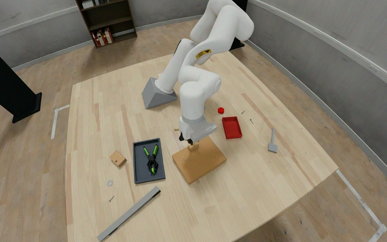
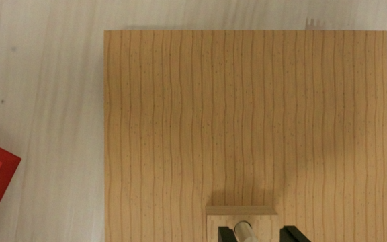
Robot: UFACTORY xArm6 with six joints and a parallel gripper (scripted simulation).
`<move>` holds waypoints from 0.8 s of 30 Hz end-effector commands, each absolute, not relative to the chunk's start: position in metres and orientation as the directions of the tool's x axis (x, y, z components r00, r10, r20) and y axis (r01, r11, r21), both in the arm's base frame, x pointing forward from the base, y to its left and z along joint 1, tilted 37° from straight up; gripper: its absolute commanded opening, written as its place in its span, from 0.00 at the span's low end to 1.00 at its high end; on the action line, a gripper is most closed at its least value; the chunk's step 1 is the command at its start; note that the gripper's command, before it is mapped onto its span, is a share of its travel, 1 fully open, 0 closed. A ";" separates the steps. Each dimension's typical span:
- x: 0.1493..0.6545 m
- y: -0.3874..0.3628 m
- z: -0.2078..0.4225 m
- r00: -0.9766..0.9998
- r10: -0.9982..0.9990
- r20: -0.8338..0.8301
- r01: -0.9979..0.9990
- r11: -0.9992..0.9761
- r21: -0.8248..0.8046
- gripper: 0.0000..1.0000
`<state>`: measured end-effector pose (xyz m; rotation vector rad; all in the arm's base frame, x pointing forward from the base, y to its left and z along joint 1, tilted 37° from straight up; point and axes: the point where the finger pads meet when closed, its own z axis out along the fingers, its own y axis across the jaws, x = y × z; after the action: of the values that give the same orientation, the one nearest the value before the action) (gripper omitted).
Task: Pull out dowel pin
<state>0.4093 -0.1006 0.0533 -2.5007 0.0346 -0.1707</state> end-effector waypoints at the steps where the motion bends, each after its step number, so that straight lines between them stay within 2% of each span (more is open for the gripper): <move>1: 0.409 -0.105 0.059 0.991 -0.066 0.118 0.016 -0.806 -0.592 0.28; 24: 0.408 -0.111 0.066 0.991 -0.066 0.118 0.016 -0.806 -0.592 0.28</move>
<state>0.4073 -0.1093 0.0651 -2.5005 0.0345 -0.1704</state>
